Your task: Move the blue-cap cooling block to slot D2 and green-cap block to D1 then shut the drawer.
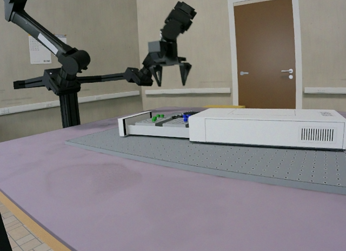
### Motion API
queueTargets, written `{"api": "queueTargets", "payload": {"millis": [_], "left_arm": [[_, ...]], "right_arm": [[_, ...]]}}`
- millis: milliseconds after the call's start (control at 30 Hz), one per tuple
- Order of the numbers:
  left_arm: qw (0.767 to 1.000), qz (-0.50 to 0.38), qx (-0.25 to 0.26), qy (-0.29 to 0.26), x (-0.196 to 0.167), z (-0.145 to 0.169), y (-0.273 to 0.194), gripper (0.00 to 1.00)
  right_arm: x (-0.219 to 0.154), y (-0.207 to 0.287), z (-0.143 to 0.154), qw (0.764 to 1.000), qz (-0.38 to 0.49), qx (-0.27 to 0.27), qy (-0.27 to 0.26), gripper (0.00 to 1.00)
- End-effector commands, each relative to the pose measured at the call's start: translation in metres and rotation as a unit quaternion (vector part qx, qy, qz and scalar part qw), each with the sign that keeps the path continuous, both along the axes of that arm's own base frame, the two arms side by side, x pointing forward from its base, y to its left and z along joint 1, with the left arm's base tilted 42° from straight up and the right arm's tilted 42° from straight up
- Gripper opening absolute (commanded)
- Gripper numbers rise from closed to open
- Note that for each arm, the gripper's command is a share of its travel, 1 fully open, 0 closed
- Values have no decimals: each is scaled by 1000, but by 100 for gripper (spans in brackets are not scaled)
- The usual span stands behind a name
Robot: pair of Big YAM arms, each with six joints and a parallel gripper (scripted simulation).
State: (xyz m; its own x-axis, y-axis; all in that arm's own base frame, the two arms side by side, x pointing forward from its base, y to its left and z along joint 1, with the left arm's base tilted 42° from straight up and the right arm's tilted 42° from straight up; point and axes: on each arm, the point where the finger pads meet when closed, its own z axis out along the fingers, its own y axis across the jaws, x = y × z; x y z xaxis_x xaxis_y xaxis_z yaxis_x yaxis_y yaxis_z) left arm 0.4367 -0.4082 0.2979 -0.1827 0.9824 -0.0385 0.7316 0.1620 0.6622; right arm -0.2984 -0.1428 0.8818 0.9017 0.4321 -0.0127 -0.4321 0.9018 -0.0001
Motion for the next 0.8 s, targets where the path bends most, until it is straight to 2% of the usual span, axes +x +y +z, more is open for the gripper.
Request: {"api": "queueTargets", "payload": {"millis": [0, 367, 500, 567, 767], "left_arm": [[1000, -10, -19, -20, 36, 25, -7, 100], [1000, -10, -18, -21, 72, 21, -3, 100], [1000, -11, -18, -21, 71, 21, -5, 100], [998, -28, -34, -35, 66, 26, -8, 100], [999, -19, -23, -22, 53, 33, -9, 100]], "right_arm": [[-10, -6, 1, 1000, 0, 3, -8, 0], [-10, -6, 1, 1000, 0, 3, -8, 0], [-10, -6, 1, 1000, 0, 3, -8, 0], [-10, -6, 1, 1000, 0, 3, -8, 0], [-10, -6, 1, 1000, 0, 3, -8, 0]]}}
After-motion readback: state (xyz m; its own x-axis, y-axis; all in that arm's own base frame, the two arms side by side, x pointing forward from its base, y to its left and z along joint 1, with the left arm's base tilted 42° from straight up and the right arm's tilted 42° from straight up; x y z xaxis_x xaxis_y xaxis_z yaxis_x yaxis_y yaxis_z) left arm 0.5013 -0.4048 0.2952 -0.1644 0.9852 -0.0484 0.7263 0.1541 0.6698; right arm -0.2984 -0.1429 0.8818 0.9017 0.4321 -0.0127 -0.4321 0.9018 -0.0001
